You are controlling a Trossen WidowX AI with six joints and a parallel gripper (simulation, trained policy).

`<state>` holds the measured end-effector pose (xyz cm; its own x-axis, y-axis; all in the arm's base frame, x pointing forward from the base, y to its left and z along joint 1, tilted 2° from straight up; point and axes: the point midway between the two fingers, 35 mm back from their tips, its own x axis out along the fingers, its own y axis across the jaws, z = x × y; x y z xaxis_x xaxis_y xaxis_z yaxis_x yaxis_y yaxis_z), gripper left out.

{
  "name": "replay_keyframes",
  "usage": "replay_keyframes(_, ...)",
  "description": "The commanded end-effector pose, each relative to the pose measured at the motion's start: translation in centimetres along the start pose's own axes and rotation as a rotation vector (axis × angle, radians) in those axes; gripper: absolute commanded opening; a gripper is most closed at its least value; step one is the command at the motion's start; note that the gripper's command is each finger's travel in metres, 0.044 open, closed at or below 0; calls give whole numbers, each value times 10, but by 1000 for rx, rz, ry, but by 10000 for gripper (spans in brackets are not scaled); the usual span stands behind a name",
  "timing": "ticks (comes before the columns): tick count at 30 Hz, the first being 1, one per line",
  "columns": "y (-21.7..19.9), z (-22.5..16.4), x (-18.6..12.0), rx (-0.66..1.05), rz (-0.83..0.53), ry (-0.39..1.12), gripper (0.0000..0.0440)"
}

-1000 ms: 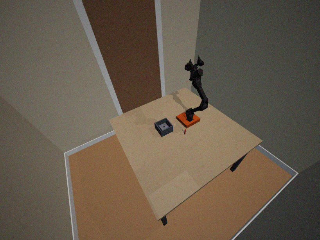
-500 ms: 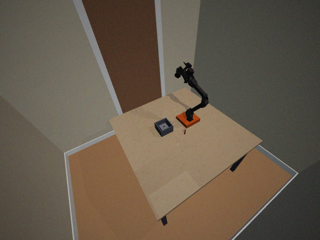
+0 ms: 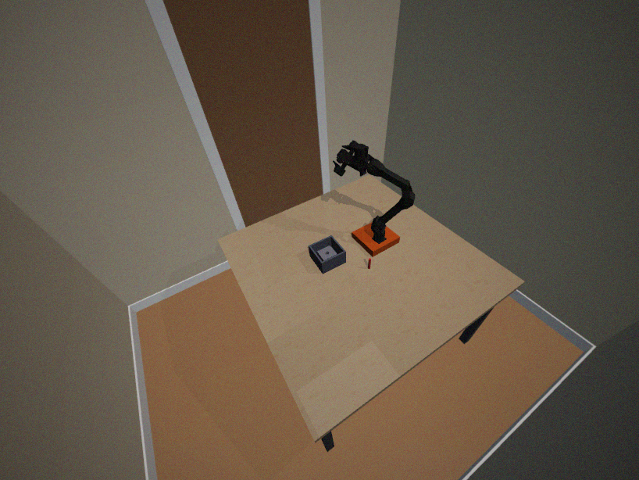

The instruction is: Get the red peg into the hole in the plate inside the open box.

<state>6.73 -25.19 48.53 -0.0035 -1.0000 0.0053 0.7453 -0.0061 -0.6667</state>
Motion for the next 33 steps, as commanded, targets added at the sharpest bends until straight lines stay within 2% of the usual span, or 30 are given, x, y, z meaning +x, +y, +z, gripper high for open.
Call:
replay_keyframes(1,40,-2,1,22,128,12,440)
replay_keyframes(8,109,-3,-12,72,355,42,440)
replay_keyframes(15,174,-6,-43,119,576,98,440)
replay_keyframes(24,246,-21,-105,165,835,227,440)
replay_keyframes(33,292,-52,-176,174,1012,417,440)
